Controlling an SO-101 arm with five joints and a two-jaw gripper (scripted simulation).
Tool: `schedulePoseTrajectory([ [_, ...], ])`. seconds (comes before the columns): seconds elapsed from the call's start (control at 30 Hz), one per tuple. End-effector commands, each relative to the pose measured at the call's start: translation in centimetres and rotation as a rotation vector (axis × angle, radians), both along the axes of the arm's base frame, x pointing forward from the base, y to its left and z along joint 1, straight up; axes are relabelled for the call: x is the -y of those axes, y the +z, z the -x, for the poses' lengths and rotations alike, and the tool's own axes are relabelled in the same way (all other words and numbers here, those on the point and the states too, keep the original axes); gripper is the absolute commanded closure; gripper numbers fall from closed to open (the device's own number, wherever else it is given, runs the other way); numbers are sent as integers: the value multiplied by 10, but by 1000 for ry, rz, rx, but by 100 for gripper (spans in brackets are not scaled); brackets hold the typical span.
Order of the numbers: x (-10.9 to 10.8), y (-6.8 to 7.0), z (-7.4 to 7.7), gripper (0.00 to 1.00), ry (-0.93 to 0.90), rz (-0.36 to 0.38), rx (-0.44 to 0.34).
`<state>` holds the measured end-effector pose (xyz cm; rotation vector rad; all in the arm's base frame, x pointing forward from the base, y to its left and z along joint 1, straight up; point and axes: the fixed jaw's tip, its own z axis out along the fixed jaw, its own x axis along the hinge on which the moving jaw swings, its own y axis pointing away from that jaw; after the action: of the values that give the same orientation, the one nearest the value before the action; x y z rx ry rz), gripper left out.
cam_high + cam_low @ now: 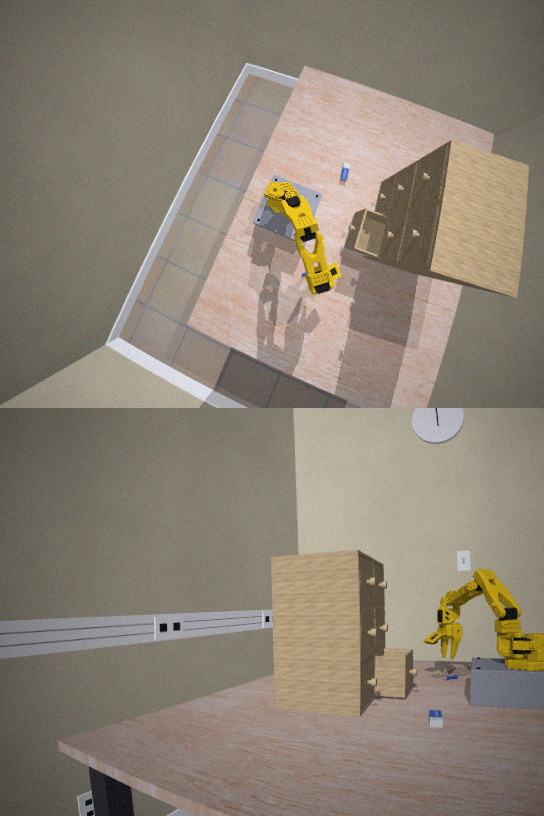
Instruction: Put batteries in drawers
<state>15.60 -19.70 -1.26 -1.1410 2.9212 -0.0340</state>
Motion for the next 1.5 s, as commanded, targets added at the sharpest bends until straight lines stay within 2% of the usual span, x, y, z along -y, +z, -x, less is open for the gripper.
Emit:
schedulePoseTrajectory([
  [0.0,-2,-10,4,81,1,-18,-13],
  [1.33,-4,-17,9,81,1,-18,-13],
  [1.47,-3,-30,6,81,1,-18,-13],
])
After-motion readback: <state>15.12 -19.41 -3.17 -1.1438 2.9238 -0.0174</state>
